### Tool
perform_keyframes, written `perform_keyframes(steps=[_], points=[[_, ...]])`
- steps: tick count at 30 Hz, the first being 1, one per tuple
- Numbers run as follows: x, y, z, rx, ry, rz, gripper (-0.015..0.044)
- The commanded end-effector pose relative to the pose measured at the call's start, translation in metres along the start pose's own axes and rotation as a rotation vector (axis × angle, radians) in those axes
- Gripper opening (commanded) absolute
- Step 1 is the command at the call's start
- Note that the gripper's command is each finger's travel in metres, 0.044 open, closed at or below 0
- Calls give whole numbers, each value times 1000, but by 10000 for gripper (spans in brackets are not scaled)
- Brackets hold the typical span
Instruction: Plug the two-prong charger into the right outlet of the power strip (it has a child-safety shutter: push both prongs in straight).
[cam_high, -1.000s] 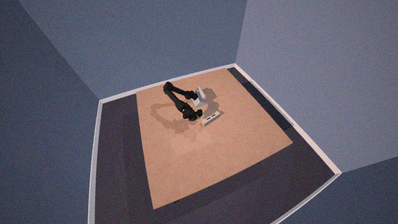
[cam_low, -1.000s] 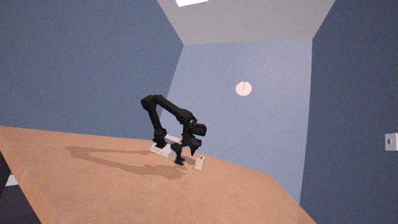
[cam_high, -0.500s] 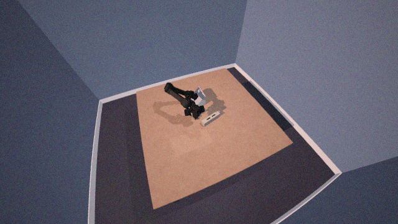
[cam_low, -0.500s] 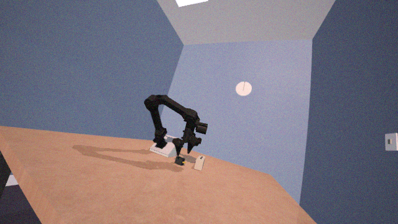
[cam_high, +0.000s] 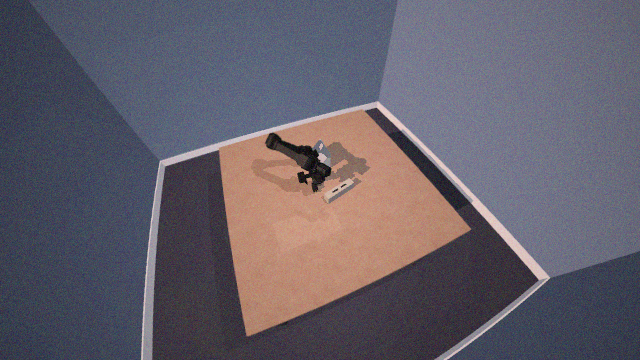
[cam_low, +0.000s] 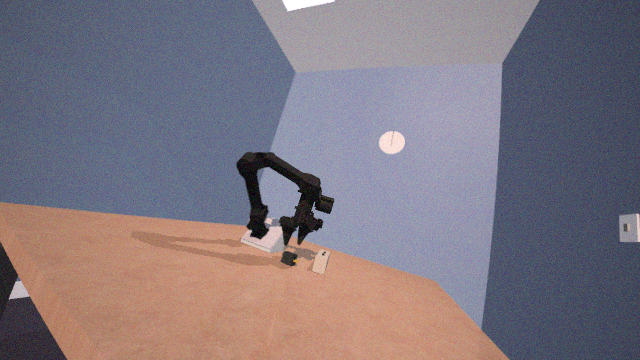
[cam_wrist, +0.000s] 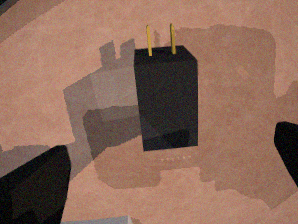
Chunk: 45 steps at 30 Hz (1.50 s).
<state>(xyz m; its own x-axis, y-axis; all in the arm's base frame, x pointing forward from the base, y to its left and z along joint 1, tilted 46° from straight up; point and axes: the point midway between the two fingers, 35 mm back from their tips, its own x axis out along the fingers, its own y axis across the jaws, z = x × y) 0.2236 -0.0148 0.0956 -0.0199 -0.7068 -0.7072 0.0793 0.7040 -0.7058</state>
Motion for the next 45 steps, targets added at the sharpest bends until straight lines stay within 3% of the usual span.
perform_keyframes(steps=[1, 43, 45], points=[[2, 0, 0, -5, -3, -13, 440], [63, -1, 4, -4, -3, -15, 440], [59, -1, 4, 3, -2, -10, 387]])
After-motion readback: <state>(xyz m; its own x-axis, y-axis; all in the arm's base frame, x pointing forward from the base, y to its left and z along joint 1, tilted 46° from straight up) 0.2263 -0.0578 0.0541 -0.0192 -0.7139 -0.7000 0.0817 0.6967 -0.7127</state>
